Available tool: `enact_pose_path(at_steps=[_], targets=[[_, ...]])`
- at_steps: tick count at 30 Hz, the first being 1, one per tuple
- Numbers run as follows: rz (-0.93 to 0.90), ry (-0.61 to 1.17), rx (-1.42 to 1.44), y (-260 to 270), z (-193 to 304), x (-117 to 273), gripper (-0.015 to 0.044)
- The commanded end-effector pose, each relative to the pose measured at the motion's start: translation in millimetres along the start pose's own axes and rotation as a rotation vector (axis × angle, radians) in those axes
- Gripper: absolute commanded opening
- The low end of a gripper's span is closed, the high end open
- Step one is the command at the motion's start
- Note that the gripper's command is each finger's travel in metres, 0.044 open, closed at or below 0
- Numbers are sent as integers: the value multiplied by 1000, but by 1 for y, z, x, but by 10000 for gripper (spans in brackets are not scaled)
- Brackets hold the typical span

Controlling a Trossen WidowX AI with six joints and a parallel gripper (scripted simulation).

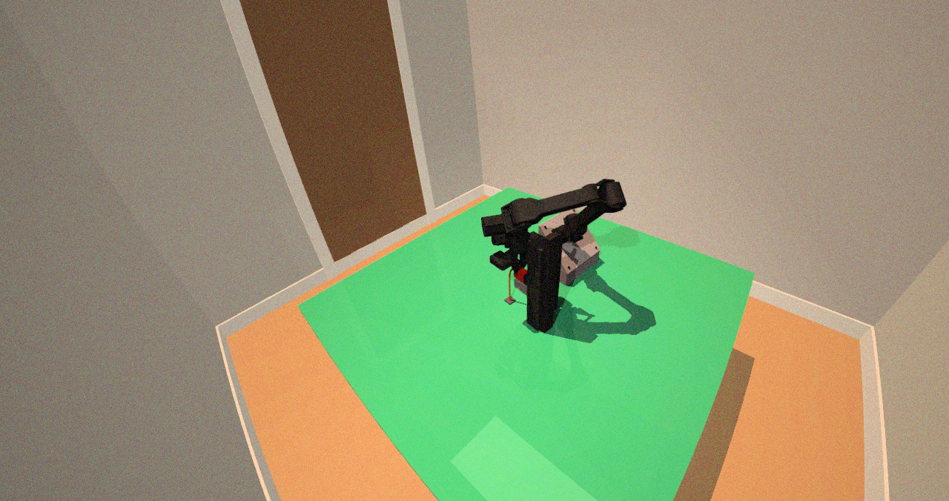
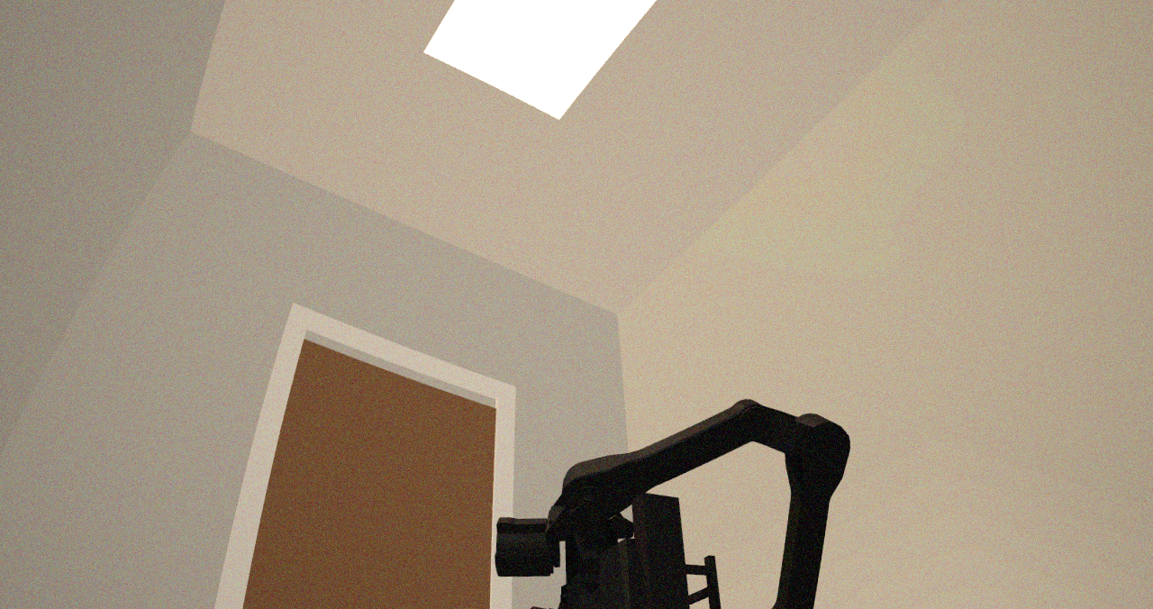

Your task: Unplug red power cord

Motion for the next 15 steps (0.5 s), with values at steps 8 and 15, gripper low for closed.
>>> enact_pose_path(at_steps=[8,15], targets=[[-2,-3,-1,0,-15,1,0],[-2,-4,-2,0,-27,2,0]])
Point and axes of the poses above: the point midway between the two fingers, 35 mm back from their tips, its own x axis back along the fingers, its own y axis across the jaws, z = x × y, the point moved 4 cm from there along x, back along the fingers, and after that the axes turned 4 degrees about x, right-handed, at the moved point
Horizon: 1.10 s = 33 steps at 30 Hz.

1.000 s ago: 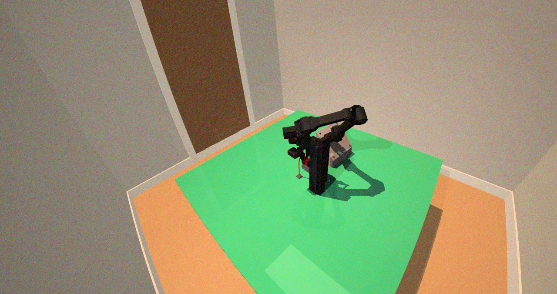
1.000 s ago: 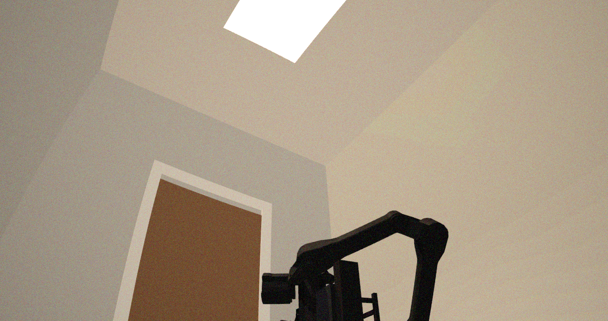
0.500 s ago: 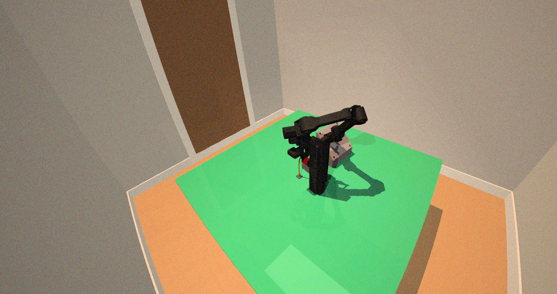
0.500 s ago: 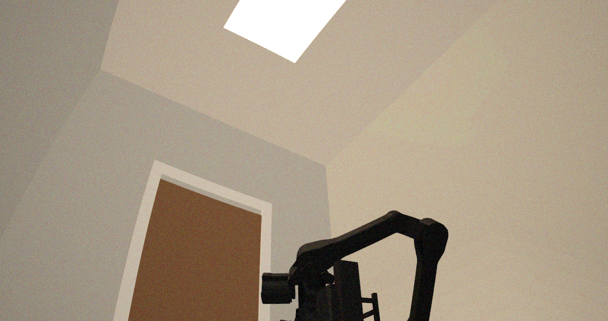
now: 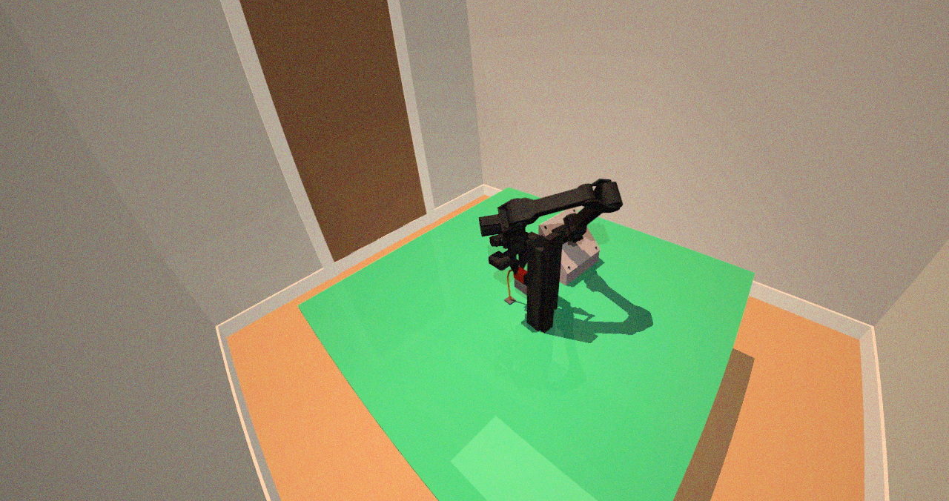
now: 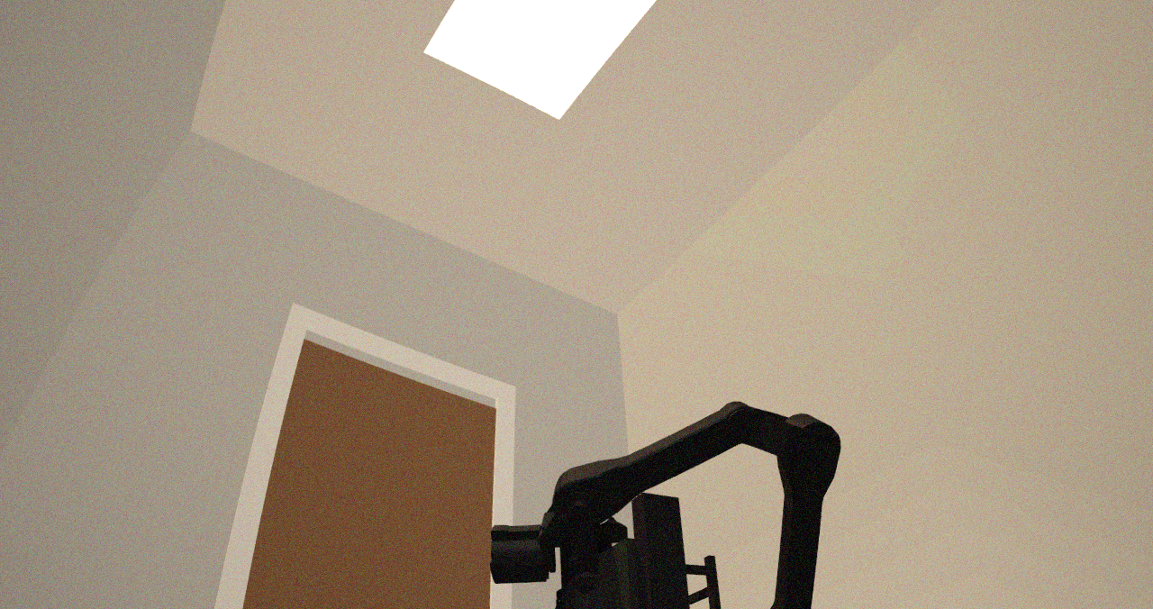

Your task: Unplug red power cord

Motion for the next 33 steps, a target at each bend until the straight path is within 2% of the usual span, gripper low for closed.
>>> enact_pose_path(at_steps=[1,14,20,33], targets=[[0,-54,-14,-2,-23,6,0],[-1,-54,-15,-5,-43,10,0],[4,-47,-9,-4,-35,6,157],[-3,-49,-15,-5,-36,15,160]])
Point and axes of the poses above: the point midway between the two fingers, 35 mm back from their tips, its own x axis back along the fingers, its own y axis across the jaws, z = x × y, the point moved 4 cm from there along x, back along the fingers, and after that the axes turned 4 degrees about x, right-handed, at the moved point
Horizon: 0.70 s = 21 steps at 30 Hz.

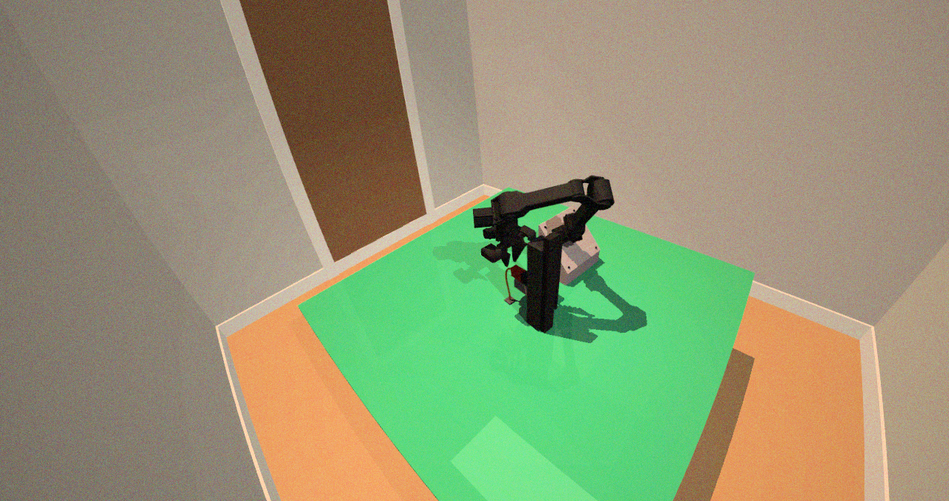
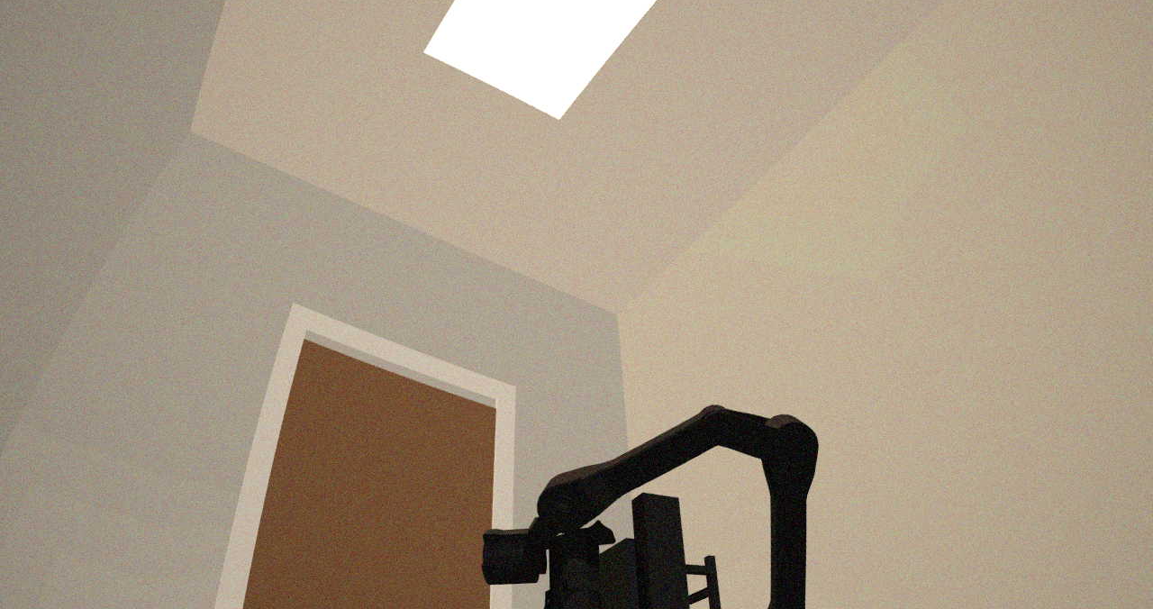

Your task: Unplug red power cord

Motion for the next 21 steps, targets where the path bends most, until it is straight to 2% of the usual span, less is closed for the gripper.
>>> enact_pose_path(at_steps=[1,21], targets=[[-9,-2,2,0,-1,5,160],[-9,-1,1,2,28,5,160]])
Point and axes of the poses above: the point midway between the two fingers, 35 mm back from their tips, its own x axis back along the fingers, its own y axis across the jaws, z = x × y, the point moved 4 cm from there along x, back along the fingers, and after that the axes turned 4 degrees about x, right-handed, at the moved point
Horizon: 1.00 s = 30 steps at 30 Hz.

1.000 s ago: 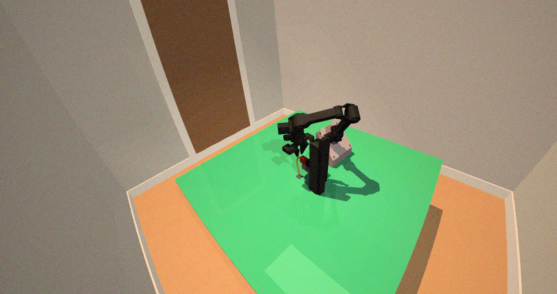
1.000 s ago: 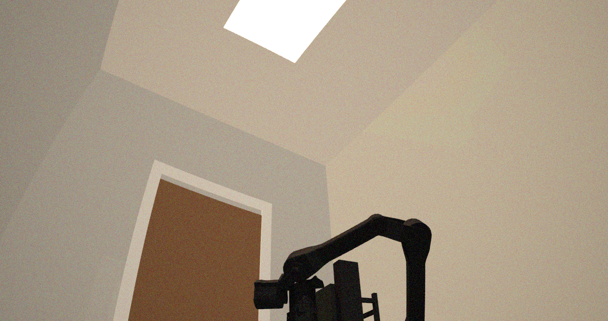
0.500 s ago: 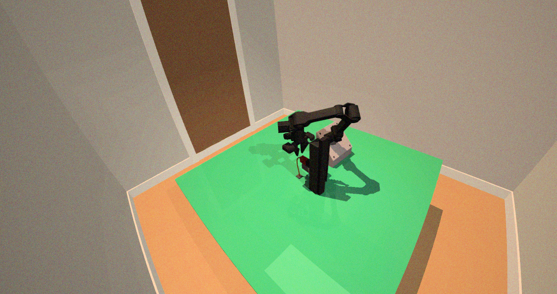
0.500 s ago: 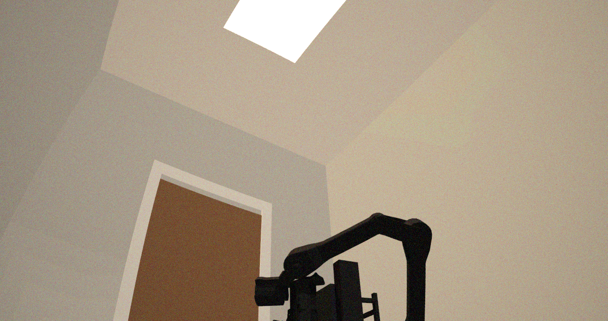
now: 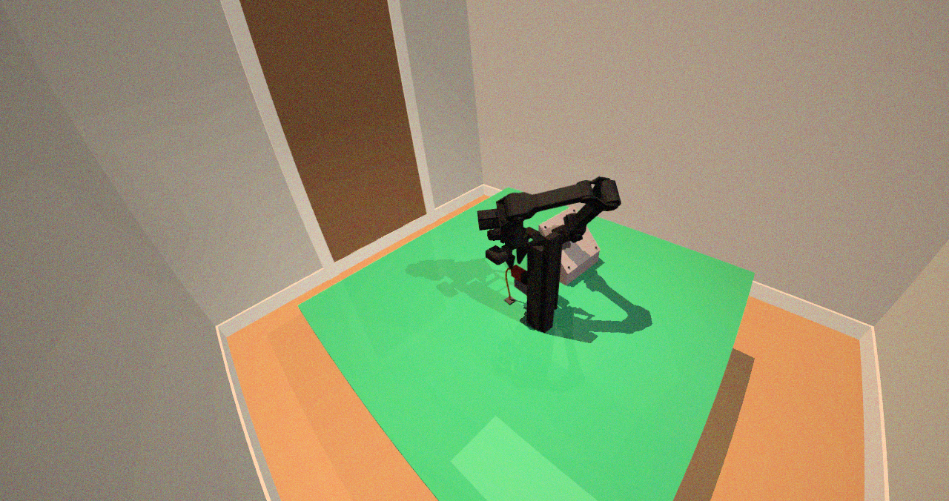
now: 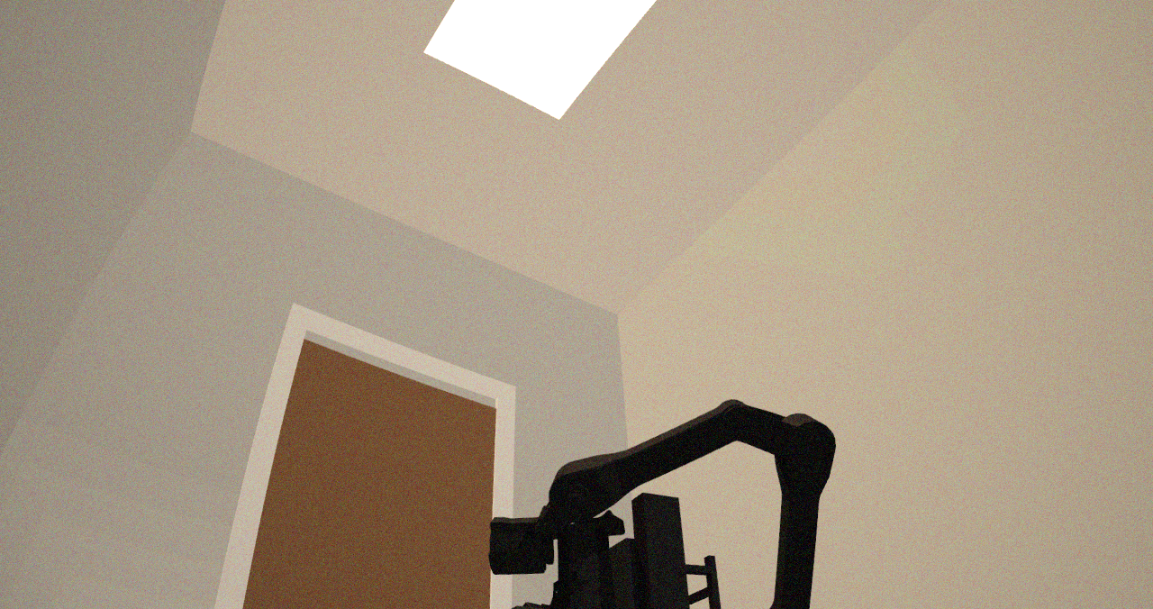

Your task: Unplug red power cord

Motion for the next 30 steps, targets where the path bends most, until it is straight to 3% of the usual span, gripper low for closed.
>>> enact_pose_path(at_steps=[1,15,17,30], targets=[[-4,4,-3,0,7,0,160],[-5,5,-3,0,8,-12,160],[0,1,1,0,8,-9,107],[0,0,1,0,6,-9,0]])
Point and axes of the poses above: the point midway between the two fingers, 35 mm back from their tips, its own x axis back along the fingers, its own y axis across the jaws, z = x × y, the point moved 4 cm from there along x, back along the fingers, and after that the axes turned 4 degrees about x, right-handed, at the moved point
